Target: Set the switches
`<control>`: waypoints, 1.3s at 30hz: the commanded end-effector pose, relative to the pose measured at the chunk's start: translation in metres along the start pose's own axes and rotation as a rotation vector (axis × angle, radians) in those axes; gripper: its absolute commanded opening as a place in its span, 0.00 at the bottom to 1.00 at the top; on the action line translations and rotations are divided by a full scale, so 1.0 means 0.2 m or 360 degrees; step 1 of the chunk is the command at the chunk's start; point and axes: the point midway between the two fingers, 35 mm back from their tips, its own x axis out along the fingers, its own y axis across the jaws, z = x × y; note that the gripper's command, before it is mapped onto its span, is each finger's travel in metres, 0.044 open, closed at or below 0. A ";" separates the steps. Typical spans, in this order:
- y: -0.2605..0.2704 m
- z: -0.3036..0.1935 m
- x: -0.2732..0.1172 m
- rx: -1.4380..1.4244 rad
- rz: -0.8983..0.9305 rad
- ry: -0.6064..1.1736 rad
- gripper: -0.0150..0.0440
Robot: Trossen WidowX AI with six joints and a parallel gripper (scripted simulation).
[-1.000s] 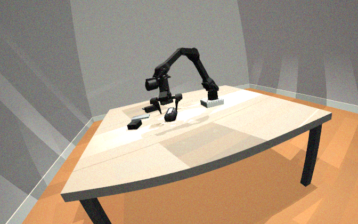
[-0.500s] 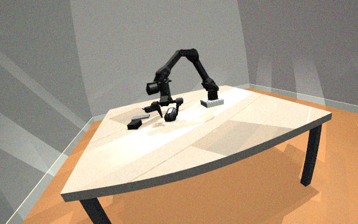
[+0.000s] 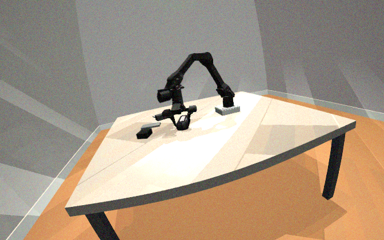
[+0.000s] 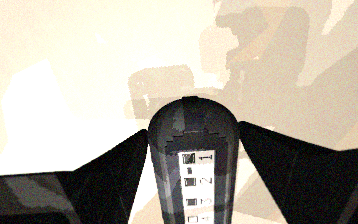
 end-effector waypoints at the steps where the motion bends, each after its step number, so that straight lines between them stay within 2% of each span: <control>1: 0.00 0.00 0.00 0.0008 -0.0002 0.0001 0.81; 39: 0.00 -0.03 -0.10 0.0008 -0.0002 0.0001 0.82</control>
